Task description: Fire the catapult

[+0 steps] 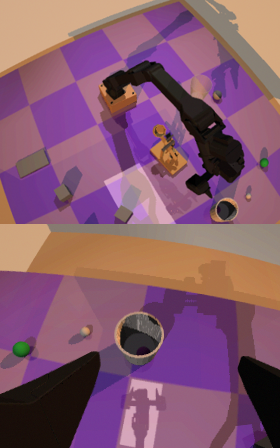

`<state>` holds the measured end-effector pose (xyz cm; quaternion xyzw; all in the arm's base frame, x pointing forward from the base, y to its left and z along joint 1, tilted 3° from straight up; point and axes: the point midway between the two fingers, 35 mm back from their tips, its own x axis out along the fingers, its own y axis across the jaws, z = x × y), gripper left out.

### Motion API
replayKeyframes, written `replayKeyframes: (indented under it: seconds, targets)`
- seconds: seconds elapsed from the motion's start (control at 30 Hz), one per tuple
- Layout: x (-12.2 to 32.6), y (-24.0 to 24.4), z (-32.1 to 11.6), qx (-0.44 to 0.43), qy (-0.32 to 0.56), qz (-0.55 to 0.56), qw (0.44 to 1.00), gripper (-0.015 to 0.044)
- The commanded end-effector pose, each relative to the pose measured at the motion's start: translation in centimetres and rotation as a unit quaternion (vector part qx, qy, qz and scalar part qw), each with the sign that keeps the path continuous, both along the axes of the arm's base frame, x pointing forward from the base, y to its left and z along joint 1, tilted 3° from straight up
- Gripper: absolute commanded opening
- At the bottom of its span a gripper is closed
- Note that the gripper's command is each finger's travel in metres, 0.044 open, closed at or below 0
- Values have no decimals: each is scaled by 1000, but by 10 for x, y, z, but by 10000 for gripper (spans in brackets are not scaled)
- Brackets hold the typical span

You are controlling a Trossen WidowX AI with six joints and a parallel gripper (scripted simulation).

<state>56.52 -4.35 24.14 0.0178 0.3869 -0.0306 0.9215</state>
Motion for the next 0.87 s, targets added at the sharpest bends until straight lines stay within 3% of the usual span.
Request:
replayKeyframes:
  seconds: [0.0, 0.83]
  targets:
    - [1, 0, 1, 3, -2, -2, 1000, 440]
    - [0, 0, 0, 0, -1, 0, 1000, 440]
